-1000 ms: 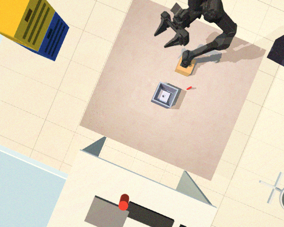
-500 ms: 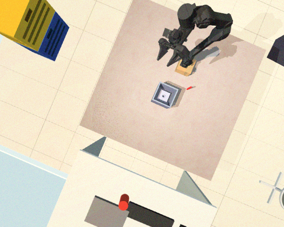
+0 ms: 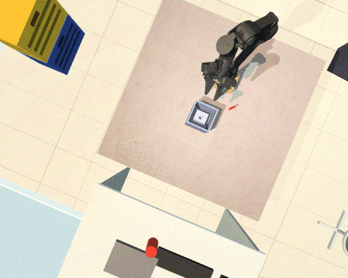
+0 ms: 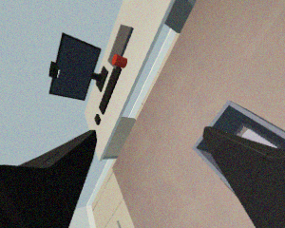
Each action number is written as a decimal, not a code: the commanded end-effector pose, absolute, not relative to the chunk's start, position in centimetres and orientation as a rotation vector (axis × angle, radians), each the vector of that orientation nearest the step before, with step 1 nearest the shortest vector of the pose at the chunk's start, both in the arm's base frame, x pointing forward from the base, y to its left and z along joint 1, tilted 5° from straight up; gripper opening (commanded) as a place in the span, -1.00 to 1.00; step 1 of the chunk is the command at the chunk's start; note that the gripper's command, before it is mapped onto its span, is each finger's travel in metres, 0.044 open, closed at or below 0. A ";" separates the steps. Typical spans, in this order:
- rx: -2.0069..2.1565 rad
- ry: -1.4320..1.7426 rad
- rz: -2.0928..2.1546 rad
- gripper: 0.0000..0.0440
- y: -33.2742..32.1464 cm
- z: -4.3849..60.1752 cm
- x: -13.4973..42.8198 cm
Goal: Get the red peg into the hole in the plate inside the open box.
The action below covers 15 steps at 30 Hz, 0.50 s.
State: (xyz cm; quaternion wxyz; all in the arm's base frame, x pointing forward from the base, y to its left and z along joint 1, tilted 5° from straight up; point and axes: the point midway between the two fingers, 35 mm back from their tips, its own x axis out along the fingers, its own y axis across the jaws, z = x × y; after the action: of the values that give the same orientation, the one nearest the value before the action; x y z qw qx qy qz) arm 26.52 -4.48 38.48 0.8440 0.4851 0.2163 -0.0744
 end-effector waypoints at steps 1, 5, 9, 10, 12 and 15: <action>1.096 0.538 -0.153 0.96 -2.7 36.9 27.1; 1.161 0.620 -0.151 0.95 -0.8 35.4 27.3; 1.221 0.707 -0.158 0.94 1.1 33.8 27.3; 1.234 0.729 -0.162 0.94 1.6 33.4 27.2; 1.260 0.774 -0.171 0.94 2.5 32.6 27.1; 1.296 0.844 -0.190 0.94 3.8 31.4 26.8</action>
State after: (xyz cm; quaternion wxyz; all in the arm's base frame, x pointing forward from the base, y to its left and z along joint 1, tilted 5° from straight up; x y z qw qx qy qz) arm 26.92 2.67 32.80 0.7359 0.5740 0.3515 -0.0733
